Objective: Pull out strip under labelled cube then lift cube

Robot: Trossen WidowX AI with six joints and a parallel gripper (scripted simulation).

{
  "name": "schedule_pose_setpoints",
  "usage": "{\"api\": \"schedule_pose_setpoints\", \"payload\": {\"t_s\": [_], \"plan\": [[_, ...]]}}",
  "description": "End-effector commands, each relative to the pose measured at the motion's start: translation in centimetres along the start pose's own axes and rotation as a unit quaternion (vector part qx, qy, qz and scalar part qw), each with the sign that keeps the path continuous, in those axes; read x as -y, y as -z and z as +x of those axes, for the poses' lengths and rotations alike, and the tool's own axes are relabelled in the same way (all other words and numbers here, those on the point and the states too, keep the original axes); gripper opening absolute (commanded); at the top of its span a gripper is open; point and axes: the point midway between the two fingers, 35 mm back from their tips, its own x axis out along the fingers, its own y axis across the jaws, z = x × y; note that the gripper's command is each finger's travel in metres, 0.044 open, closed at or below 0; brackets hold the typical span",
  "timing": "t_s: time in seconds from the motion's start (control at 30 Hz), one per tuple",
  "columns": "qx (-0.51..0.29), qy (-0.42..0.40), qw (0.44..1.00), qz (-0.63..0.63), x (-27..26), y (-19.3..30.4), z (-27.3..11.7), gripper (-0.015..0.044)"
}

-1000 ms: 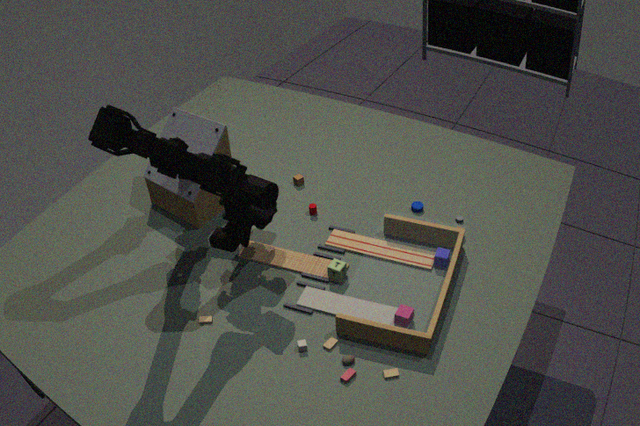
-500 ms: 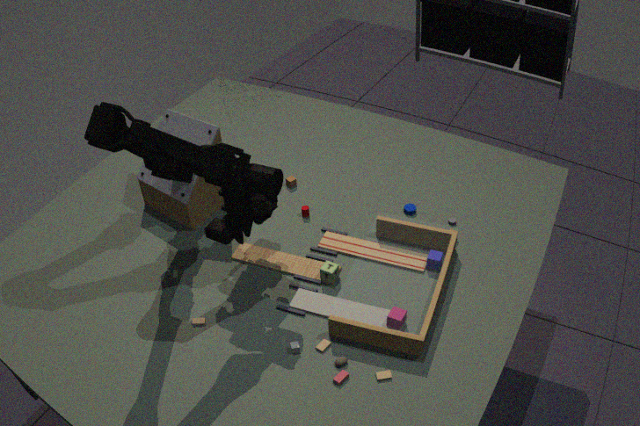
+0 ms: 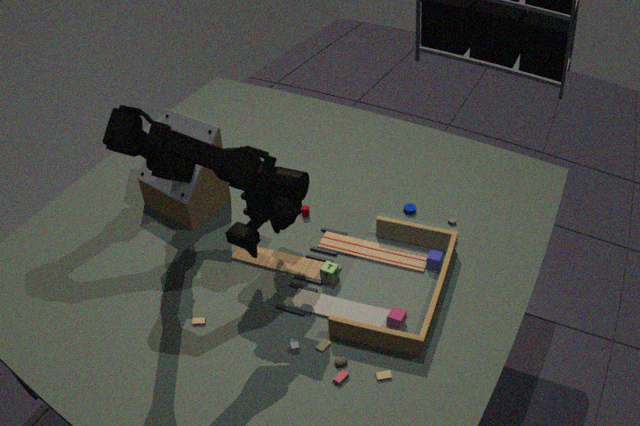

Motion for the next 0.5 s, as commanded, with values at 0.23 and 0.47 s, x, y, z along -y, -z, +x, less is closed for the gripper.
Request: {"api": "schedule_pose_setpoints", "payload": {"t_s": [0.23,0.47], "plan": [[0.001,-0.002,1.0,0.002,-0.4,-4.2,-0.5,0.044],[0.002,-0.002,1.0,0.003,-0.6,-6.9,-0.8,0.044]]}}
